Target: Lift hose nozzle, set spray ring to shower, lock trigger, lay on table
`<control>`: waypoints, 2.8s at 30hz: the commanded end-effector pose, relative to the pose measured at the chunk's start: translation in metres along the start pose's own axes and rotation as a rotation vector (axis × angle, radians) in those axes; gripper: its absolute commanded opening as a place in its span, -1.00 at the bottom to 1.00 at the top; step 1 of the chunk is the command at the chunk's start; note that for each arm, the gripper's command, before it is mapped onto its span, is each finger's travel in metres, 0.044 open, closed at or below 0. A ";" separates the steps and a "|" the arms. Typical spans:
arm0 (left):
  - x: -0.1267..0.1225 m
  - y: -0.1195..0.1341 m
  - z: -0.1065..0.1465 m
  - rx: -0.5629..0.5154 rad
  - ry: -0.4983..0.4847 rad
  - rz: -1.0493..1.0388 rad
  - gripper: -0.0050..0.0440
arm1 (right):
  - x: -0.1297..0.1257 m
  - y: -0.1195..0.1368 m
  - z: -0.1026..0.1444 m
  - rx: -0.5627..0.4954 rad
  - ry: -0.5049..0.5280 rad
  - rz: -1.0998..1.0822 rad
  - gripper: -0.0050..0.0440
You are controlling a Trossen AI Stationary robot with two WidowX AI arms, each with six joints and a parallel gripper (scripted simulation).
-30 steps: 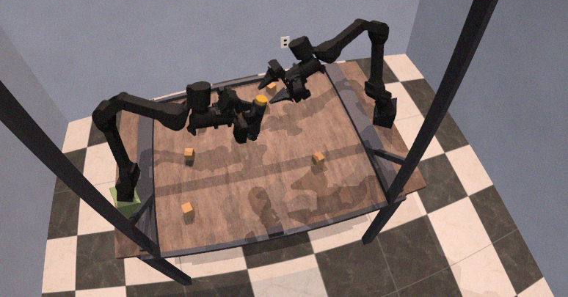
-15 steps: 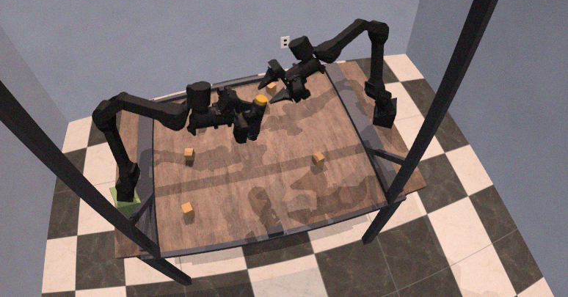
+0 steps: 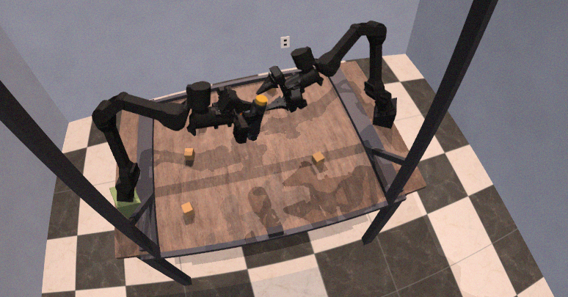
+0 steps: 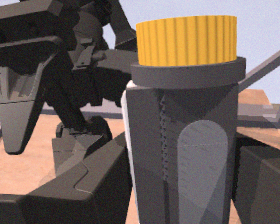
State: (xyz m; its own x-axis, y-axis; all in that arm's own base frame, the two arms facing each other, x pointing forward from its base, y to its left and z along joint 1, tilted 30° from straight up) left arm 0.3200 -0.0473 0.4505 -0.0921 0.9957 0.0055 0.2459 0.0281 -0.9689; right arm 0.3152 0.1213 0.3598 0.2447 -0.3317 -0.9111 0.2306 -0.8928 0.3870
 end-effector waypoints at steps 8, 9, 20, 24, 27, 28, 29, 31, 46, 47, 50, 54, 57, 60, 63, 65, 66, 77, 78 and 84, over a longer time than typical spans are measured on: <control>0.002 -0.014 0.004 -0.038 0.000 0.007 -0.10 | 0.022 -0.001 -0.001 0.018 0.165 -0.005 0.87; 0.002 -0.014 0.004 -0.038 0.000 0.007 -0.10 | 0.025 -0.002 0.000 0.018 0.183 -0.004 0.87; 0.002 -0.014 0.004 -0.038 0.000 0.007 -0.10 | 0.036 -0.001 0.014 0.036 0.332 0.017 0.87; 0.002 -0.014 0.004 -0.038 0.000 0.007 -0.10 | 0.043 -0.003 0.013 0.030 0.302 0.015 0.87; 0.002 -0.014 0.004 -0.038 0.000 0.007 -0.10 | 0.046 -0.004 0.012 0.026 0.293 0.015 0.87; 0.002 -0.014 0.004 -0.038 0.000 0.007 -0.10 | 0.046 -0.004 0.012 0.026 0.293 0.015 0.87; 0.002 -0.014 0.004 -0.038 0.000 0.007 -0.10 | 0.045 -0.004 0.013 0.027 0.295 0.015 0.87; 0.002 -0.014 0.004 -0.038 0.000 0.007 -0.10 | 0.045 -0.004 0.013 0.027 0.295 0.015 0.87; 0.002 -0.014 0.004 -0.038 0.000 0.007 -0.10 | 0.038 -0.002 0.015 0.032 0.315 0.018 0.87; 0.002 -0.014 0.004 -0.038 0.000 0.007 -0.10 | 0.038 -0.002 0.015 0.032 0.315 0.018 0.87; 0.002 -0.014 0.004 -0.038 0.000 0.007 -0.10 | 0.037 -0.002 0.011 0.032 0.315 0.018 0.87; 0.002 -0.014 0.004 -0.038 0.000 0.007 -0.10 | 0.036 -0.002 0.008 0.032 0.315 0.018 0.87; 0.002 -0.014 0.004 -0.038 0.000 0.007 -0.10 | 0.035 -0.002 0.005 0.032 0.314 0.018 0.87; 0.002 -0.014 0.004 -0.038 0.000 0.007 -0.10 | 0.034 -0.001 0.000 0.033 0.313 0.019 0.87; 0.002 -0.014 0.004 -0.038 0.000 0.007 -0.10 | 0.032 -0.001 -0.005 0.033 0.313 0.019 0.87; 0.002 -0.014 0.004 -0.038 0.000 0.007 -0.10 | 0.032 -0.001 -0.007 0.033 0.313 0.019 0.87; 0.002 -0.014 0.004 -0.038 0.000 0.007 -0.10 | 0.031 -0.001 -0.009 0.034 0.312 0.019 0.87; 0.002 -0.014 0.004 -0.038 0.000 0.007 -0.10 | 0.027 0.000 -0.021 0.037 0.311 0.021 0.87; 0.002 -0.014 0.004 -0.038 0.000 0.007 -0.10 | 0.027 0.000 -0.023 0.037 0.311 0.021 0.87; 0.002 -0.014 0.004 -0.038 0.000 0.007 -0.10 | 0.024 0.000 -0.031 0.038 0.311 0.021 0.87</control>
State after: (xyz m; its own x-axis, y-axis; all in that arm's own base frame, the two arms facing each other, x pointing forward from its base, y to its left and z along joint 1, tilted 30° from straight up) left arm 0.3200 -0.0473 0.4505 -0.0921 0.9957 0.0055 0.2459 0.0281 -0.9689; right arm 0.3480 0.1216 0.3321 0.5107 -0.2476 -0.8233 0.2014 -0.8965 0.3946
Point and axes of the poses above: on each arm, the point midway between the two fingers, 35 mm back from their tips, its own z axis back along the fingers, its own x axis across the jaws, y = z × x, the point moved 3 cm from there along z, back along the fingers, and after that the axes turned 7 degrees about z, right-handed, at the moved point
